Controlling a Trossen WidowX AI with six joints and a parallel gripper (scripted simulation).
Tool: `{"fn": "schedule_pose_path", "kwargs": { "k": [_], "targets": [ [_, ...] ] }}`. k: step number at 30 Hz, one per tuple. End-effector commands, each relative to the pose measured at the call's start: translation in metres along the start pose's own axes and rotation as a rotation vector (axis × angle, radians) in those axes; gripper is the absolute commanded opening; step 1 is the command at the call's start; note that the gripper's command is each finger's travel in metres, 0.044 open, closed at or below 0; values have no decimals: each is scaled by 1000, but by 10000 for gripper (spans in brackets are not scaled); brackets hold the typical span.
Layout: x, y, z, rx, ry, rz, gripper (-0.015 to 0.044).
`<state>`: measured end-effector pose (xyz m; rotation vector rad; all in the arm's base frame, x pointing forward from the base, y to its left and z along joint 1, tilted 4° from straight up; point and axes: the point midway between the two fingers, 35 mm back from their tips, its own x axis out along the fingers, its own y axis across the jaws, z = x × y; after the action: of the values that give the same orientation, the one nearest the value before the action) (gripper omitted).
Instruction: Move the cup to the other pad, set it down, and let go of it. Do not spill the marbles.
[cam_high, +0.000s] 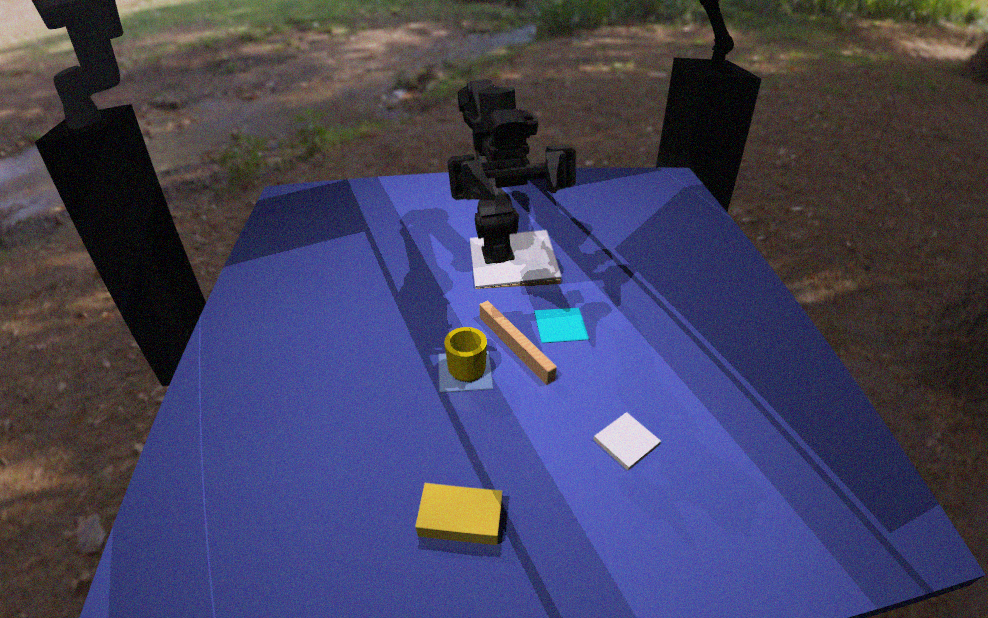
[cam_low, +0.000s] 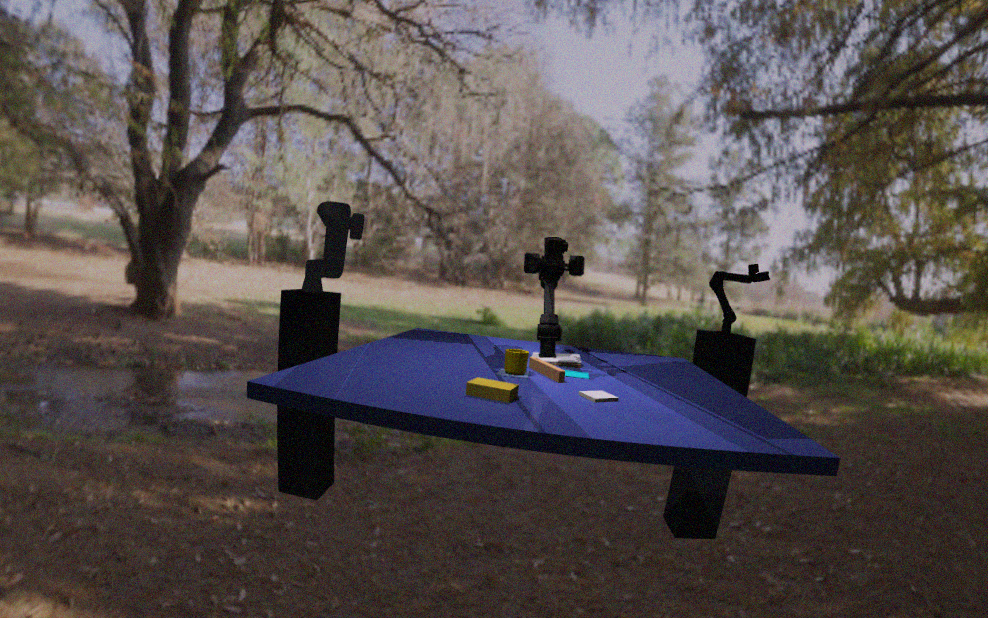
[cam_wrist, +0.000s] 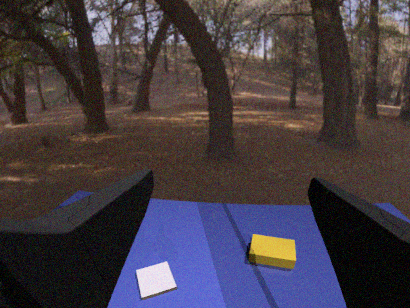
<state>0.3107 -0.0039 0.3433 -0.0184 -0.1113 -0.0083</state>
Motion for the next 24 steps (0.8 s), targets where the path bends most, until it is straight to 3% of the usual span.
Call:
{"fn": "schedule_pose_path", "kwargs": {
  "k": [1, 5, 9, 16, 22, 24],
  "targets": [
    [2, -1, -2, 12, 15, -3, 374],
    [26, -20, -51, 265, 306, -105, 269],
    [33, -45, -110, 567, 624, -325, 167],
    [9, -76, -175, 935, 976, -782, 167],
    [-28, -93, -205, 1148, 1170, -1264, 167],
    [-34, -95, -208, 1169, 1191, -1342, 167]
  ]
}}
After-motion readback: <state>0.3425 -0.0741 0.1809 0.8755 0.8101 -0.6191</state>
